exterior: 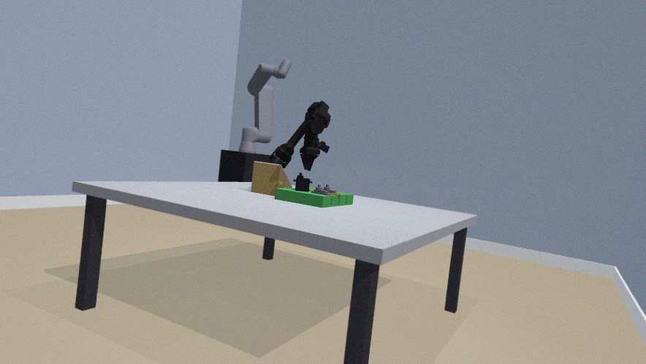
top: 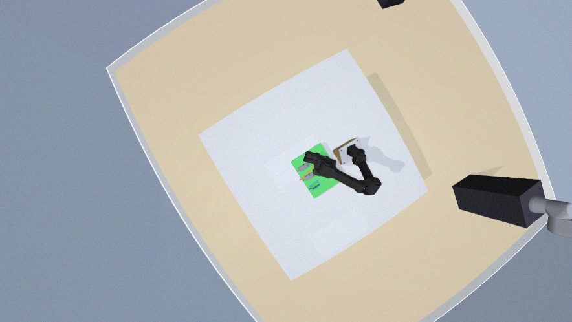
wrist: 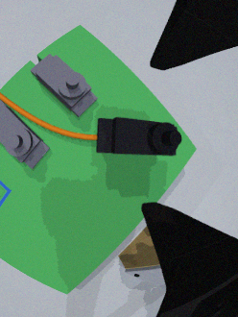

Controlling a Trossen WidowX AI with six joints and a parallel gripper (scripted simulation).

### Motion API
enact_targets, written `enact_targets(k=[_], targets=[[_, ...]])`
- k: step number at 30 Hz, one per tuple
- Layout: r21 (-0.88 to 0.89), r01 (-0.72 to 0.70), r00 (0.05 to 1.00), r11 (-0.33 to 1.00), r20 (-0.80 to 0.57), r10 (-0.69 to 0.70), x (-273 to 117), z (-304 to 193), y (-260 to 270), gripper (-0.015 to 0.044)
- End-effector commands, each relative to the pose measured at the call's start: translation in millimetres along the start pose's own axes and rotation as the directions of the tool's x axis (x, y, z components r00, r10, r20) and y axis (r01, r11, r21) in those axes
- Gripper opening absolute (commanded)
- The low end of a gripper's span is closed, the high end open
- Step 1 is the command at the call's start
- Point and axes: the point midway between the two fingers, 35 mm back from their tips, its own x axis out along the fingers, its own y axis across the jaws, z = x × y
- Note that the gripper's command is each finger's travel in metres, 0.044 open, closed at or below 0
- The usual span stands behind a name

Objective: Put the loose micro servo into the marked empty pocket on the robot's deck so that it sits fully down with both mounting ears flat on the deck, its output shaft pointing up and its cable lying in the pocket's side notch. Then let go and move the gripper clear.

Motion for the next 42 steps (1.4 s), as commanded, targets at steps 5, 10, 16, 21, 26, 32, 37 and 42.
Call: enact_targets(k=[5,10,16,21,26,32,37,42], targets=[[-0.016,-0.008,1.0,1.0,0.005,0.008,22,1,0,0.044],[-0.016,-0.008,1.0,1.0,0.005,0.008,27,1,0,0.044],[-0.016,-0.008,1.0,1.0,0.005,0.008,33,1,0,0.044],[-0.016,-0.008,1.0,1.0,0.006,0.008,41,1,0,0.044],[-0.016,-0.008,1.0,1.0,0.006,0.008,47,1,1,0.044],[-0.016,-0.008,1.0,1.0,0.006,0.008,47,1,1,0.0282],[-0.016,-0.008,1.0,1.0,0.006,0.008,47,1,1,0.0151],[-0.016,-0.008,1.0,1.0,0.006,0.008,47,1,1,0.0098]])
